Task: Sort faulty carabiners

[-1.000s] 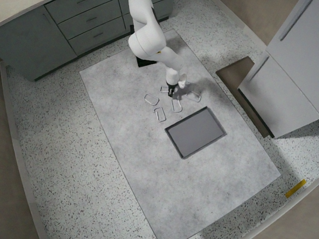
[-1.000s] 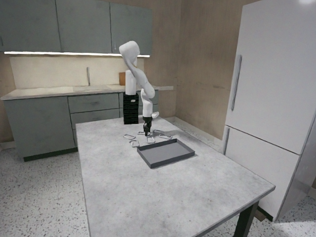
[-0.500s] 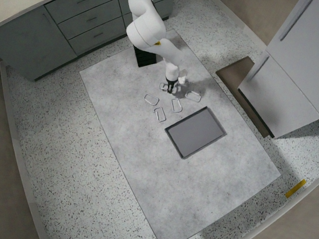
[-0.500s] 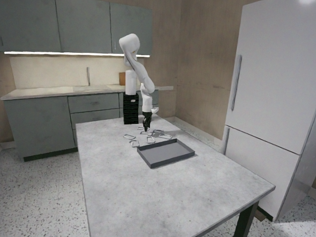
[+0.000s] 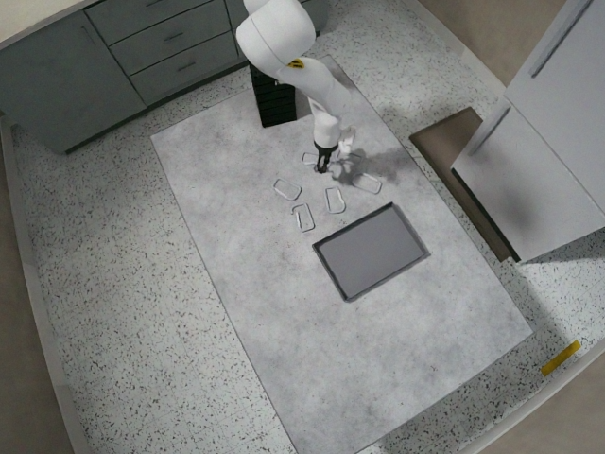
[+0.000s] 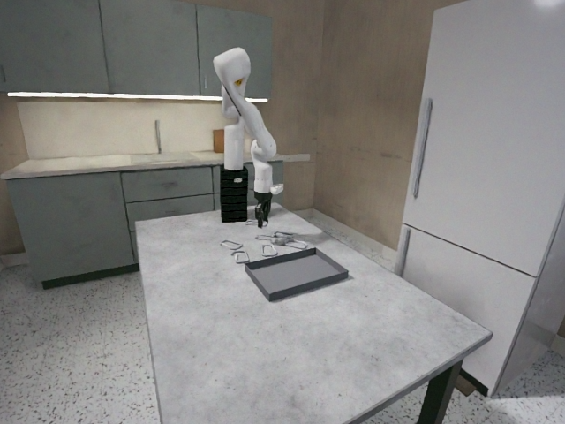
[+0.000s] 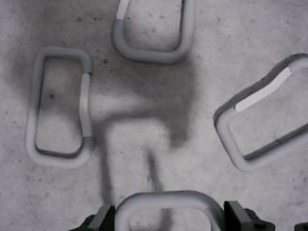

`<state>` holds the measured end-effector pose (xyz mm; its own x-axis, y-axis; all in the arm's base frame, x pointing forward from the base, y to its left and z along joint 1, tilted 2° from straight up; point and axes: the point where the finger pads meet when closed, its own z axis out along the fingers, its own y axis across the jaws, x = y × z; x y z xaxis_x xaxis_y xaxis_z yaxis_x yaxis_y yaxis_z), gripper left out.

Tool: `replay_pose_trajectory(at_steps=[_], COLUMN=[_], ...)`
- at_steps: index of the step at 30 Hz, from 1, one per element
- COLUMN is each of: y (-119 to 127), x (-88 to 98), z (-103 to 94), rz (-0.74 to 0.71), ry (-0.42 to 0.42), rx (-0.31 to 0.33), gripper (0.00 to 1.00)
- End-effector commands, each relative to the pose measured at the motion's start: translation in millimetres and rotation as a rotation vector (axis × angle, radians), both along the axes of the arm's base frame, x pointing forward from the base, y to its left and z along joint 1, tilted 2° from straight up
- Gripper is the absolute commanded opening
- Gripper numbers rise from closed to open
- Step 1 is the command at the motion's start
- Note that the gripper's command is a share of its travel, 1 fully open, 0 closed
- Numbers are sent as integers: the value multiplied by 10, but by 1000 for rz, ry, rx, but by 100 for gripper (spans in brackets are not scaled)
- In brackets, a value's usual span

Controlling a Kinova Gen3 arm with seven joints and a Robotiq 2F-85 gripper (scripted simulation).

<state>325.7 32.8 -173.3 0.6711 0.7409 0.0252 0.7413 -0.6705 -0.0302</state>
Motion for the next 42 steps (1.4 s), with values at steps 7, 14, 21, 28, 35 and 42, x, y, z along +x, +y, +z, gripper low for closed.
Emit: replay_pose_trajectory(at_steps=[7, 14, 21, 28, 35, 42], y=[9, -108, -149, -149, -301, -301], x=[53, 774, 1064, 1064, 2010, 2010], z=[149, 139, 138, 138, 146, 146], rz=[15, 10, 10, 10, 1, 1], ry=[-13, -16, -16, -16, -41, -41], rx=[1, -1, -1, -1, 0, 0], gripper=[0, 0, 0, 0, 0, 0])
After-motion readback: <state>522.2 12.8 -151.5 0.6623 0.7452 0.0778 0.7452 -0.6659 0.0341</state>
